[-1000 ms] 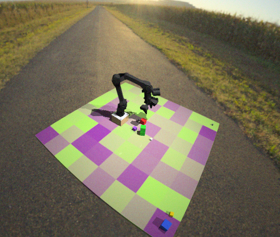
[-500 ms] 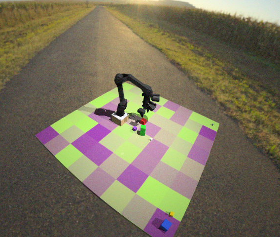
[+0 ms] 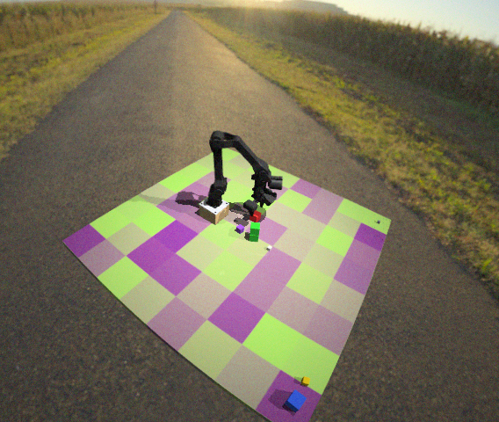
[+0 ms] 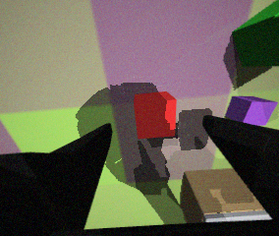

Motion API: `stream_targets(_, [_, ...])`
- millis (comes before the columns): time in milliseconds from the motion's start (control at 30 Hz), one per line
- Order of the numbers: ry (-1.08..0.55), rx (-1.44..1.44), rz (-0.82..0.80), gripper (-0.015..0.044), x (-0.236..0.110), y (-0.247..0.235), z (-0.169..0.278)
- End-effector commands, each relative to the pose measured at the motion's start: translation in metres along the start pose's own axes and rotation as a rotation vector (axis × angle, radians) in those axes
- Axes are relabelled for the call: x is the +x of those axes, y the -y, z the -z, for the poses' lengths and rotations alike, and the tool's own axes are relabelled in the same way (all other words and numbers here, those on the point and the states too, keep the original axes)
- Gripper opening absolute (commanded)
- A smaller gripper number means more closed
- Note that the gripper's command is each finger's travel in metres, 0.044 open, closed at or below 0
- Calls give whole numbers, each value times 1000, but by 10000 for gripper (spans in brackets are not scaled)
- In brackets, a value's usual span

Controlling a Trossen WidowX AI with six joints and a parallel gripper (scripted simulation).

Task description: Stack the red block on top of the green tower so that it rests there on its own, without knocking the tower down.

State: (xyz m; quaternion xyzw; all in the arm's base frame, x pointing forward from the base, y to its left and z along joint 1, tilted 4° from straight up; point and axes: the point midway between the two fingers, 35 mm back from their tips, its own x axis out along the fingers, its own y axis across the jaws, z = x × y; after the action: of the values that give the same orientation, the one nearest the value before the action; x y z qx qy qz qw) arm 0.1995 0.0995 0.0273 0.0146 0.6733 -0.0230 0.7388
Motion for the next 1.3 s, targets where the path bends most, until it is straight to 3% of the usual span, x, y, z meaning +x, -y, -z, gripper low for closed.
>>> stream_targets(0, [-7, -6, -2, 440, 7, 0, 1])
stream_targets(867, [-7, -6, -2, 440, 48, 1, 3])
stream_targets(1267, [-7, -6, -2, 440, 49, 1, 3])
